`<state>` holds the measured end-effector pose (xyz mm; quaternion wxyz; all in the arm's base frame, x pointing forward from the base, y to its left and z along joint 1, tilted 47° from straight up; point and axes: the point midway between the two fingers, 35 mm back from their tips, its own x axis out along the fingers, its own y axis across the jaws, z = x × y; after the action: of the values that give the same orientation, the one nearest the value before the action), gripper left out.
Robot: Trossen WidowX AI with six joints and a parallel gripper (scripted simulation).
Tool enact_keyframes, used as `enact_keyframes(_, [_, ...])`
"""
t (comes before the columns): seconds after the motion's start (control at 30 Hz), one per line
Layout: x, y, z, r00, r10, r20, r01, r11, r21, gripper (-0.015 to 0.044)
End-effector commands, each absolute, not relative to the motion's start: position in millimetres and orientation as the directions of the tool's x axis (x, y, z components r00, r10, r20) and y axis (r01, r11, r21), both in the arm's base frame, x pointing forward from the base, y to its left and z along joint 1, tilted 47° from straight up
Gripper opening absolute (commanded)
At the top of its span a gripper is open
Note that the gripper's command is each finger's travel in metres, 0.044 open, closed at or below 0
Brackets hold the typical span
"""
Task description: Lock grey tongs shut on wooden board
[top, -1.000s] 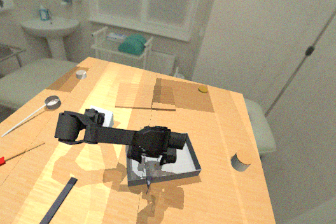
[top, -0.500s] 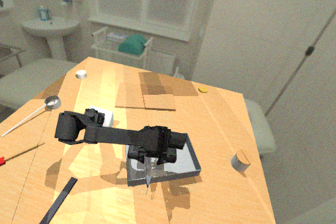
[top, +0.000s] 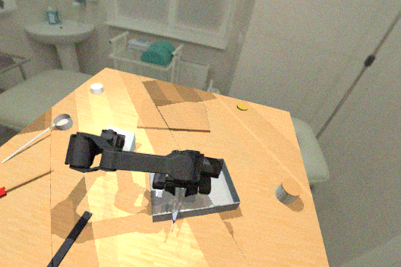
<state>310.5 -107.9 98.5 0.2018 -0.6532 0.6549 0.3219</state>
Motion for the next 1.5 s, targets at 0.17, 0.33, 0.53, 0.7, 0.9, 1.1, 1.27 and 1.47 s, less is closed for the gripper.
enact_keyframes(0.17, [310, -108, 98, -0.069, -0.725, -0.686, -0.985, -0.059, 0.162, 0.0108])
enact_keyframes(0.33, [310, -108, 98, -0.069, -0.725, -0.686, -0.985, -0.059, 0.162, 0.0075])
enact_keyframes(0.53, [310, -108, 98, -0.069, -0.725, -0.686, -0.985, -0.059, 0.162, 0.0035])
enact_keyframes(0.7, [310, -108, 98, -0.069, -0.725, -0.686, -0.985, -0.059, 0.162, -0.0038])
enact_keyframes(0.9, [310, -108, 98, -0.069, -0.725, -0.686, -0.985, -0.059, 0.162, -0.0150])
enact_keyframes(1.1, [314, -96, 109, -0.055, -0.723, -0.688, -0.985, -0.076, 0.158, -0.0150])
enact_keyframes(1.27, [319, -44, 156, -0.001, -0.718, -0.696, -0.979, -0.141, 0.147, -0.0150])
enact_keyframes(1.47, [314, -14, 186, 0.030, -0.715, -0.699, -0.974, -0.179, 0.142, -0.0150])
